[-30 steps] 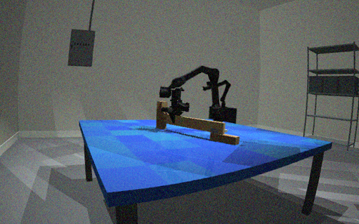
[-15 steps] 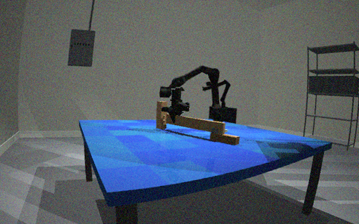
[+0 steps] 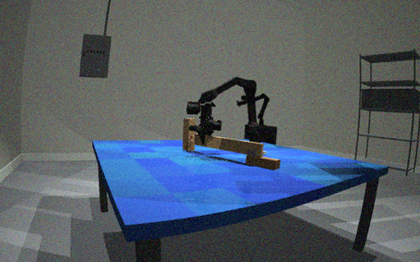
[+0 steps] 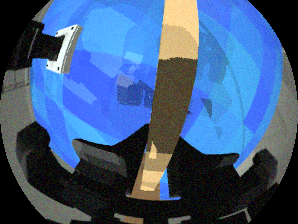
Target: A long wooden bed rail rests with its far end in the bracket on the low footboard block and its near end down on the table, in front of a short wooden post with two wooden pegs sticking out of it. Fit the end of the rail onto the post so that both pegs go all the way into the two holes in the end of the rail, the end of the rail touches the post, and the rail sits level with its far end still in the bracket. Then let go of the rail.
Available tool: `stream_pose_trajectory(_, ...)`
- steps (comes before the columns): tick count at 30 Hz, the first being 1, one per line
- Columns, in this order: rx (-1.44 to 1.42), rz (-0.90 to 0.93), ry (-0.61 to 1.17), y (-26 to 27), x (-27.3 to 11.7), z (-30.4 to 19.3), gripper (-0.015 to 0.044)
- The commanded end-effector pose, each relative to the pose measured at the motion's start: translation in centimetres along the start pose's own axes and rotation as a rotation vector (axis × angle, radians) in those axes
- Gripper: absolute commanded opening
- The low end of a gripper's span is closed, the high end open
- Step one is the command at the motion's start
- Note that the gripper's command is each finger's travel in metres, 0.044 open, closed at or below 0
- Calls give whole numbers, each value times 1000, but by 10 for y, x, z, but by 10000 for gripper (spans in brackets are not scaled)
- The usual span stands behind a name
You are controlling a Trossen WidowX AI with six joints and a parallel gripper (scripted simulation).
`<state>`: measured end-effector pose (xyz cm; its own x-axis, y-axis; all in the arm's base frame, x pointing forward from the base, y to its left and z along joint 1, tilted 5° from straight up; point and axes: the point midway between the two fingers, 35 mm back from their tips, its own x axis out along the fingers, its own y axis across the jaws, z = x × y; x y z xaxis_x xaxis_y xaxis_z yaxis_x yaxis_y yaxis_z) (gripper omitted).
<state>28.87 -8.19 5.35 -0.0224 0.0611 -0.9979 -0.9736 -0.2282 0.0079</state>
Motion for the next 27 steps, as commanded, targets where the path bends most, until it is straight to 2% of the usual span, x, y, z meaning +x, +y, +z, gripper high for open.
stream_pose_trajectory(1,-2,-4,2,0,-1,-2,0)
stream_pose_trajectory(27,-2,-4,3,-1,-4,-9,0)
